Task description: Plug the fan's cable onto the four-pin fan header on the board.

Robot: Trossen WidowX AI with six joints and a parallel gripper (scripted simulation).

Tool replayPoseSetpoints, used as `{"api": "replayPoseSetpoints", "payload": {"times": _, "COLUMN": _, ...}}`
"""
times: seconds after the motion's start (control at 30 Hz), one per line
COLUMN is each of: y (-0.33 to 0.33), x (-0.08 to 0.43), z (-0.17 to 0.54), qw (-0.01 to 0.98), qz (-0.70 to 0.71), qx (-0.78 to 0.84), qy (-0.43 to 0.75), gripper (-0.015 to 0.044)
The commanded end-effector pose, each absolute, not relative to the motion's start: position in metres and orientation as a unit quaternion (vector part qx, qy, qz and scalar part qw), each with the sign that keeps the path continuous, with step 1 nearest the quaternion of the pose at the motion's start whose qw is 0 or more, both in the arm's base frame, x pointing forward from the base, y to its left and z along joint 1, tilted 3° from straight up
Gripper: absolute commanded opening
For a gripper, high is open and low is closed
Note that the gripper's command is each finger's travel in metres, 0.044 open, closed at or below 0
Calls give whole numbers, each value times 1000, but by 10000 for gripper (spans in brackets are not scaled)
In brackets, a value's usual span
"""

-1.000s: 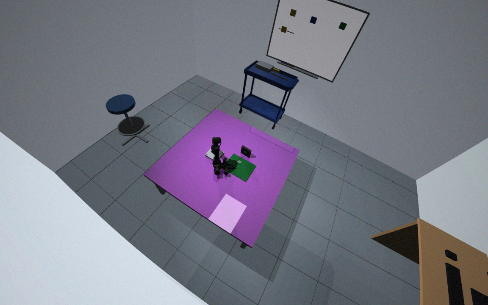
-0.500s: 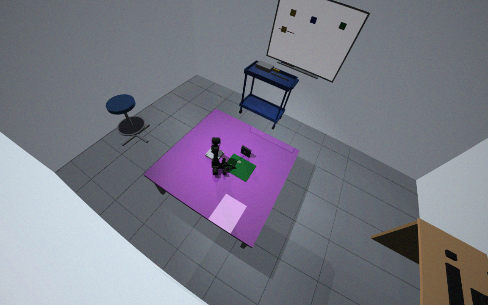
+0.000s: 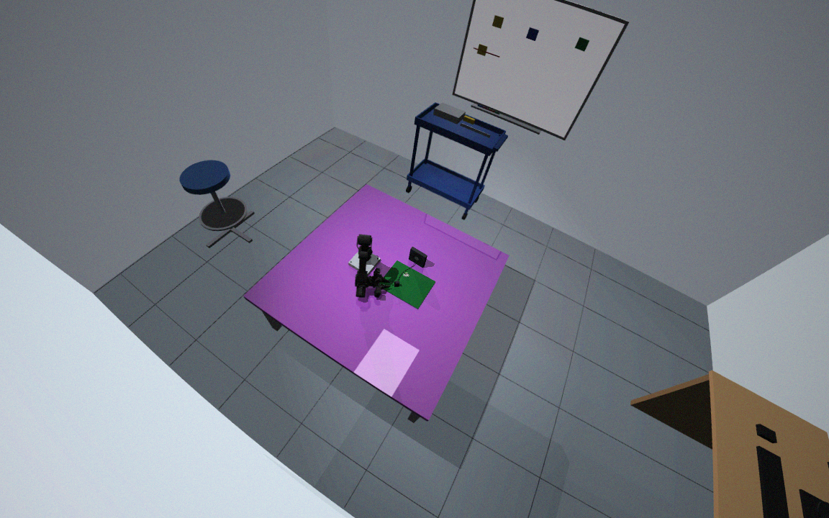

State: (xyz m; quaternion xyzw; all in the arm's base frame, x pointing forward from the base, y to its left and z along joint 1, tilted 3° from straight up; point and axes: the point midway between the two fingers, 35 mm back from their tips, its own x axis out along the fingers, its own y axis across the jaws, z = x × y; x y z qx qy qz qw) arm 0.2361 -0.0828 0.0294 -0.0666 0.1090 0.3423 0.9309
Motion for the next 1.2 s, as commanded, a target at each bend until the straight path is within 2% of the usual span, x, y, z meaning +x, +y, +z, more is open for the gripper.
{"api": "replayPoseSetpoints", "payload": {"times": 0.0, "y": -88, "x": 231, "z": 32, "qw": 930, "qz": 343, "qx": -70, "qy": 113, "gripper": 140}}
{"api": "replayPoseSetpoints", "payload": {"times": 1.07, "y": -114, "x": 191, "z": 89, "qw": 928, "qz": 362, "qx": -58, "qy": 73, "gripper": 140}}
{"api": "replayPoseSetpoints", "payload": {"times": 1.17, "y": -111, "x": 191, "z": 89, "qw": 921, "qz": 377, "qx": -55, "qy": 84, "gripper": 219}}
